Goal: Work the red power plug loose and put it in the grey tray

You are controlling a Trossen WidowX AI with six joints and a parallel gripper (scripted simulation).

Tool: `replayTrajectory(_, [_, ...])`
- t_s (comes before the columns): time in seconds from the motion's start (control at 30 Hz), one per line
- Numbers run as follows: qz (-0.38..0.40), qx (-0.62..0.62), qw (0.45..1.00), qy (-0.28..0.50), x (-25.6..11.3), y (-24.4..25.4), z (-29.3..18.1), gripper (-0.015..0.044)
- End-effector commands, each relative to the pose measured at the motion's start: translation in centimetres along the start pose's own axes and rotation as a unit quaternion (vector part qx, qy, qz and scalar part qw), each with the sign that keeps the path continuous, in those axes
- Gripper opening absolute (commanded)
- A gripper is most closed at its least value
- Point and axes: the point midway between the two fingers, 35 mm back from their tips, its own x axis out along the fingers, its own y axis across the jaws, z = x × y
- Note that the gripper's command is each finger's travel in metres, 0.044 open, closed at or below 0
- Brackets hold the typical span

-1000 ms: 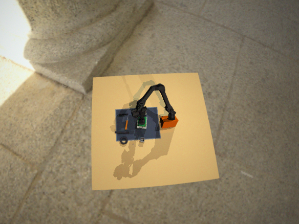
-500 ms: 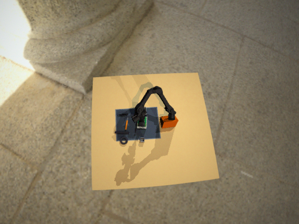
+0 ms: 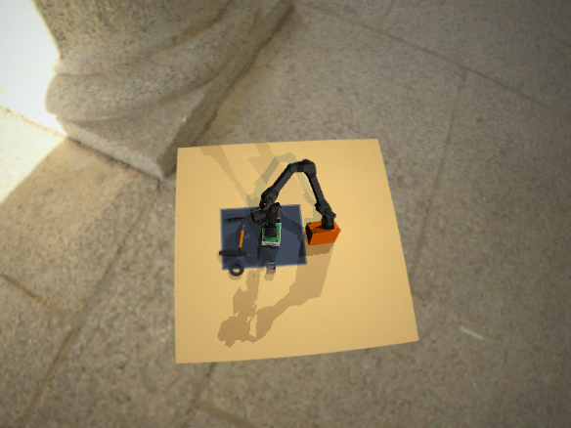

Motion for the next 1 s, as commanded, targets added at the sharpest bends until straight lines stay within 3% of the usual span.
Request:
replayTrajectory(0.0, [0.010,0.000,1.000,-0.011,-1.1,-0.1,0.0,0.0000])
replayTrajectory(0.4, [-0.118,0.002,0.993,-0.011,-1.2,2.1,0.0,0.0000])
replayTrajectory(0.8, [0.014,0.000,1.000,-0.011,-4.2,0.2,0.0,0.0000])
replayTrajectory(0.97, [0.005,0.000,1.000,-0.011,-5.4,0.5,-0.1,0.0000])
